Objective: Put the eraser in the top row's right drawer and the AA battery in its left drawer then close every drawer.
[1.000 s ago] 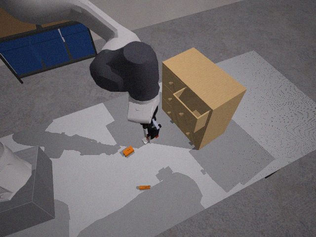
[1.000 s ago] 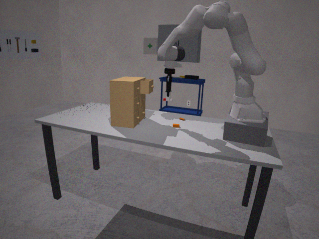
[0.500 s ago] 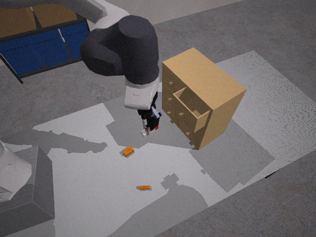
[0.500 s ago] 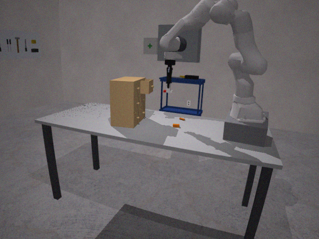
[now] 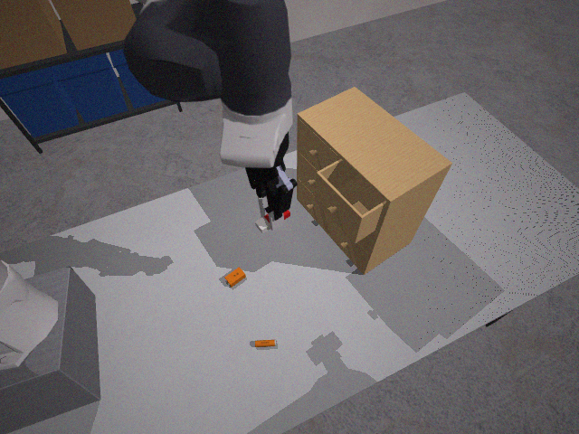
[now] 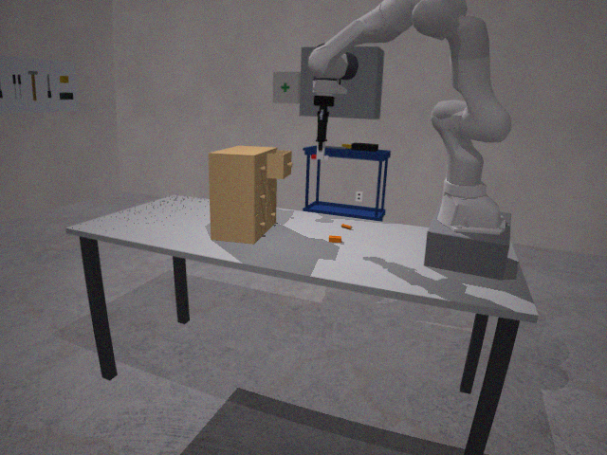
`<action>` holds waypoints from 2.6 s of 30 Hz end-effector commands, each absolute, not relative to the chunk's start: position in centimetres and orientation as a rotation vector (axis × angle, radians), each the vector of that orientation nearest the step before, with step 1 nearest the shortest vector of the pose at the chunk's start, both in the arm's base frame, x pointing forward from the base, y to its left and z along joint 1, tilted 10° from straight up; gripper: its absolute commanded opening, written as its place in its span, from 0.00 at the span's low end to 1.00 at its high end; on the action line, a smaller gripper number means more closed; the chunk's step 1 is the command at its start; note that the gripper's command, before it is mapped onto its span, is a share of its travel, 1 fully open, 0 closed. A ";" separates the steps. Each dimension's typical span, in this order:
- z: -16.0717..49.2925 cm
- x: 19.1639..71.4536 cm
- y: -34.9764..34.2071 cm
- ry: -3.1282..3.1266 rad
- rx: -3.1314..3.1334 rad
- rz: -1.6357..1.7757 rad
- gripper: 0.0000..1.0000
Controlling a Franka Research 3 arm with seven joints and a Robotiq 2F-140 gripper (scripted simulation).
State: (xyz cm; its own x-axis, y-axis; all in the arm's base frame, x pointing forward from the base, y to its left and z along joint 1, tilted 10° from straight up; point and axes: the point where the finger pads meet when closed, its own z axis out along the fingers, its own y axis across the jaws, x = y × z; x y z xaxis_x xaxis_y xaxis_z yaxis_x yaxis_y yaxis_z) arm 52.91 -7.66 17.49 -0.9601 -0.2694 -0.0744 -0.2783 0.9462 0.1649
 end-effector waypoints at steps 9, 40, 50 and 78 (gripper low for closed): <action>20.4 52.3 -8.2 3.082 -0.367 0.275 0.11; 22.7 52.3 -8.6 3.080 -0.366 0.275 0.11; 22.6 52.3 -8.7 3.071 -0.361 0.276 0.11; 22.4 52.2 -8.9 3.037 -0.349 0.279 0.11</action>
